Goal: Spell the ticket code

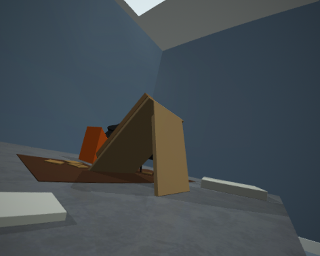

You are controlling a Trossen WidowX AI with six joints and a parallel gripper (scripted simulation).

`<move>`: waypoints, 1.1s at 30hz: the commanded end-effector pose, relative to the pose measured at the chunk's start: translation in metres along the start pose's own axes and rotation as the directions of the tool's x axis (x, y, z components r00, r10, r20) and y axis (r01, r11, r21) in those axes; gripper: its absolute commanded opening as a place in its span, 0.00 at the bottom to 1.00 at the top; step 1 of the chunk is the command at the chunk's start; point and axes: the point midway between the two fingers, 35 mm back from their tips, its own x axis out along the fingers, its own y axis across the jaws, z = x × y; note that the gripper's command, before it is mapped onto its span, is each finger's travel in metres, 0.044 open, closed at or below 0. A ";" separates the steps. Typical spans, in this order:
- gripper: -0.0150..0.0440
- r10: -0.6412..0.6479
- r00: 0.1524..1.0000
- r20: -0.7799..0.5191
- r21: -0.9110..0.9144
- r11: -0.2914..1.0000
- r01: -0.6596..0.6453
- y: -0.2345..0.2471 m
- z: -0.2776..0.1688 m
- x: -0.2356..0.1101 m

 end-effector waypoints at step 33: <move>0.43 0.002 1.000 -0.005 0.007 1.000 -0.002 0.001 0.000 -0.003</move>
